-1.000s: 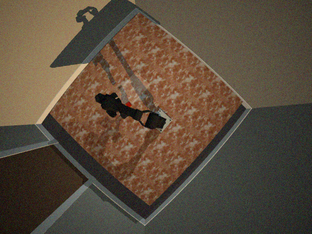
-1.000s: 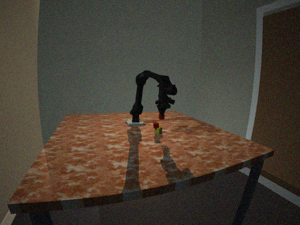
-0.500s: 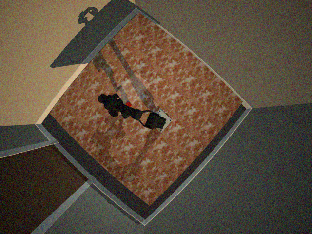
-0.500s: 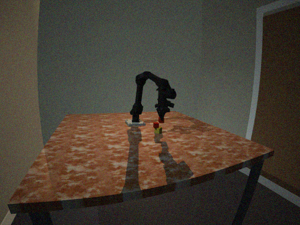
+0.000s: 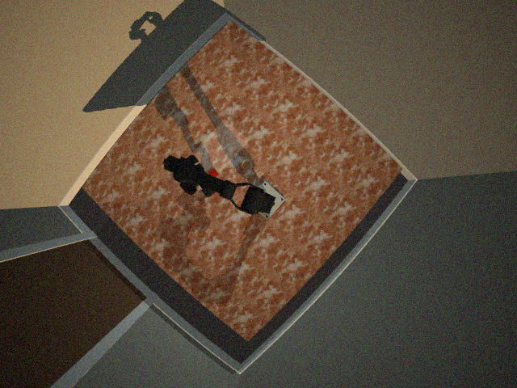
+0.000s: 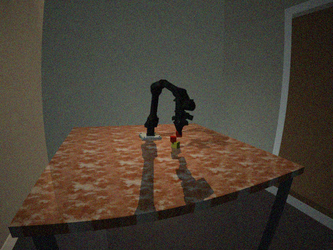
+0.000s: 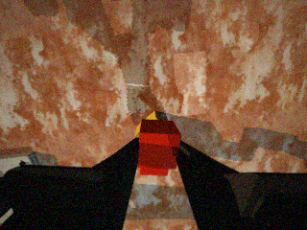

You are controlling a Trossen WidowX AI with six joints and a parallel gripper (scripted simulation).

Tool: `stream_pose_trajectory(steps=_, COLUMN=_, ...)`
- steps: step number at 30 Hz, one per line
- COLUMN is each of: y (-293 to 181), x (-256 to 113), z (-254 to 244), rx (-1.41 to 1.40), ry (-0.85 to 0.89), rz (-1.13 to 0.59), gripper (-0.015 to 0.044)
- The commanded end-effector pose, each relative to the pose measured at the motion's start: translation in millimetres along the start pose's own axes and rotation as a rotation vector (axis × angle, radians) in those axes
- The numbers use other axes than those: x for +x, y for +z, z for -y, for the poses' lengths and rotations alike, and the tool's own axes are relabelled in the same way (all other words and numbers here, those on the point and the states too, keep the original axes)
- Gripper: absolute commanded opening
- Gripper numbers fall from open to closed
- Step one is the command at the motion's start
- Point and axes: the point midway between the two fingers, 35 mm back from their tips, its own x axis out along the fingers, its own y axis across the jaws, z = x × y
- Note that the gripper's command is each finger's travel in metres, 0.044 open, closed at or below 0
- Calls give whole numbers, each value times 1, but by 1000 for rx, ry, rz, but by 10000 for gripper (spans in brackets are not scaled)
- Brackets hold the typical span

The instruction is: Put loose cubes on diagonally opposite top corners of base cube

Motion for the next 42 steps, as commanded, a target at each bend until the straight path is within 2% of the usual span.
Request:
stream_pose_trajectory(steps=1, y=1, x=5, z=0, rx=1, ry=-1, rz=0, gripper=105)
stream_pose_trajectory(steps=13, y=1, x=27, z=1, rx=-20, ry=-8, rz=-18, gripper=105)
stream_pose_trajectory(steps=42, y=2, x=29, z=1, rx=-26, ry=-10, rz=-23, gripper=105)
